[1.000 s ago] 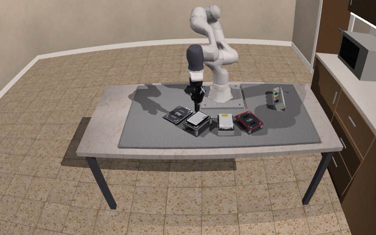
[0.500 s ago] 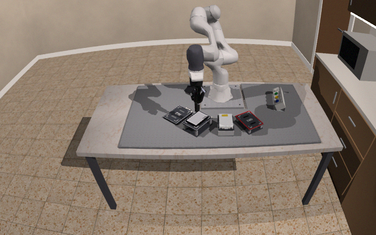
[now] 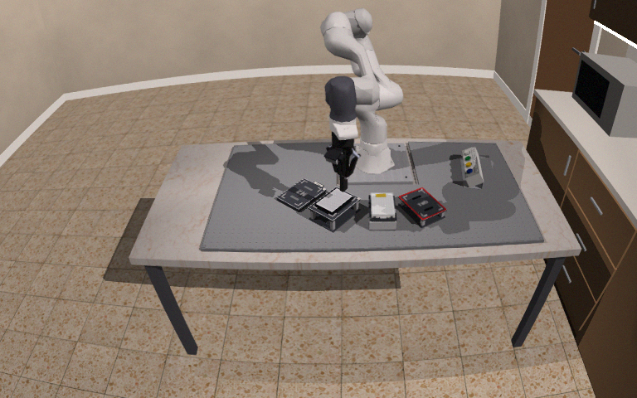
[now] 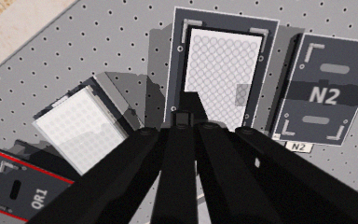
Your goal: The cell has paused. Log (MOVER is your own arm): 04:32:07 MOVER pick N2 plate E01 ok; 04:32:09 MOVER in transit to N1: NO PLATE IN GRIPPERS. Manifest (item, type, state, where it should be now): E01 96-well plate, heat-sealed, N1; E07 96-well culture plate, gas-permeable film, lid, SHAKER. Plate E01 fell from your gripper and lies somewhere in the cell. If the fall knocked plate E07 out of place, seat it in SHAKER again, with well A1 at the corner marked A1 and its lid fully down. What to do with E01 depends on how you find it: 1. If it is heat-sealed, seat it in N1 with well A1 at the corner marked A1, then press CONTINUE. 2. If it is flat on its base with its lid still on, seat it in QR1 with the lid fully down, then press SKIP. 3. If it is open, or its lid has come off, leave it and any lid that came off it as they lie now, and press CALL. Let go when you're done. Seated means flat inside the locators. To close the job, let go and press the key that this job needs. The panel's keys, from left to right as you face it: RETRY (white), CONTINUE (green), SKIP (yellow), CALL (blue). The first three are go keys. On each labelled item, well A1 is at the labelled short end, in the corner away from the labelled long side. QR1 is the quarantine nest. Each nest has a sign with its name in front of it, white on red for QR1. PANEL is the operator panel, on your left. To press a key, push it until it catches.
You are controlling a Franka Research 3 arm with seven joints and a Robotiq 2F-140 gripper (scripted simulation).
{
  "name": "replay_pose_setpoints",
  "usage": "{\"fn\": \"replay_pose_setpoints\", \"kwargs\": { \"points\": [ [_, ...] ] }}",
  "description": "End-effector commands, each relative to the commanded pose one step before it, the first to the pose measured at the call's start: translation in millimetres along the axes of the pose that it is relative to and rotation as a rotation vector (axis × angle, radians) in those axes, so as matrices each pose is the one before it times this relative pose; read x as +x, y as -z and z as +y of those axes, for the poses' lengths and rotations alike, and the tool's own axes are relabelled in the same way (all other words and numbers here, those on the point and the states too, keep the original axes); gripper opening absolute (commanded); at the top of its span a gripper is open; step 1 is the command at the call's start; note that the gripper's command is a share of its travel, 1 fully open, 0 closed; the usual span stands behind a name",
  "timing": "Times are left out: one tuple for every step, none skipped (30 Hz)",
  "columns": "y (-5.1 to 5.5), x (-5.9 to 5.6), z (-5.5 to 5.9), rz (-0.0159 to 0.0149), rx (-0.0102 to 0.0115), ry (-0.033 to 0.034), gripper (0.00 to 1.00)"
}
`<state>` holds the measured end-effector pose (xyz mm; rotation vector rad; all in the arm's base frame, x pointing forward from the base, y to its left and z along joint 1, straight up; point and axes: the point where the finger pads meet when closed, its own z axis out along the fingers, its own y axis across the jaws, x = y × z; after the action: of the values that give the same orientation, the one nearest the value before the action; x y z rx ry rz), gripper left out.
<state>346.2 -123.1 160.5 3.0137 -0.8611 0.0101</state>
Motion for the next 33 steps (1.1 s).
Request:
{"fn": "replay_pose_setpoints", "kwargs": {
  "points": [
    [1.16, -2.97, -21.21, 0.00207, 0.00207, 0.07006, 0.1],
    [0.29, -1.25, -7.25, 0.00051, -0.00018, 0.02141, 0.1],
    [0.0, 0.0, 0.0, 0.0, 0.0, 0.0, 0.1],
    [0.0, 0.0, 0.0, 0.0, 0.0, 0.0, 0.1],
    [0.31, -1.32, -7.71, 0.00054, -0.00017, 0.02272, 0.1],
    [0.32, -1.4, -8.16, 0.00056, -0.00017, 0.02402, 0.1],
    [0.33, -1.46, -8.6, 0.00058, -0.00016, 0.02529, 0.1],
    [0.34, -1.53, -9.04, 0.00059, -0.00015, 0.02654, 0.1],
    [0.35, -1.6, -9.47, 0.00061, -0.00014, 0.02777, 0.1],
    [0.35, -1.66, -9.89, 0.00062, -0.00013, 0.02896, 0.1],
    [0.36, -1.71, -10.3, 0.00063, -0.00011, 0.03011, 0.1],
    [0.36, -1.77, -10.7, 0.00064, -0.00009, 0.03122, 0.1],
    [0.36, -1.82, -11.09, 0.00064, -0.00007, 0.03229, 0.1],
    [0.36, -1.86, -11.46, 0.00064, -0.00004, 0.03331, 0.1],
    [0.36, -1.9, -11.82, 0.00064, -0.00002, 0.03429, 0.1],
    [0.36, -1.94, -12.16, 0.00064, 0.00001, 0.0352, 0.1],
    [0.35, -1.97, -12.48, 0.00063, 0.00004, 0.03607, 0.1],
    [0.34, -2.0, -12.78, 0.00062, 0.00007, 0.03687, 0.1],
    [0.33, -2.02, -13.07, 0.00061, 0.0001, 0.03762, 0.1],
    [0.0, 0.0, 0.0, 0.0, 0.0, 0.0, 0.1],
    [0.0, 0.0, 0.0, 0.0, 0.0, 0.0, 0.1],
    [0.32, -2.04, -13.33, 0.00059, 0.00013, 0.0383, 0.1],
    [0.31, -2.05, -13.57, 0.00058, 0.00016, 0.03892, 0.1],
    [0.29, -2.06, -13.79, 0.00055, 0.0002, 0.03947, 0.1],
    [0.28, -2.06, -13.99, 0.00053, 0.00023, 0.03995, 0.1],
    [0.26, -2.05, -14.16, 0.00051, 0.00026, 0.04037, 0.1],
    [0.24, -2.05, -14.32, 0.00048, 0.00029, 0.04071, 0.1],
    [0.22, -2.04, -14.44, 0.00045, 0.00033, 0.04098, 0.1],
    [0.2, -2.02, -14.54, 0.00042, 0.00036, 0.04118, 0.1],
    [0.18, -2.0, -14.62, 0.00038, 0.00039, 0.04131, 0.1],
    [0.16, -1.97, -14.67, 0.00035, 0.00042, 0.04136, 0.1],
    [0.13, -1.94, -14.69, 0.00031, 0.00044, 0.04134, 0.1],
    [0.11, -1.91, -14.69, 0.00027, 0.00047, 0.04125, 0.1]
  ]
}}
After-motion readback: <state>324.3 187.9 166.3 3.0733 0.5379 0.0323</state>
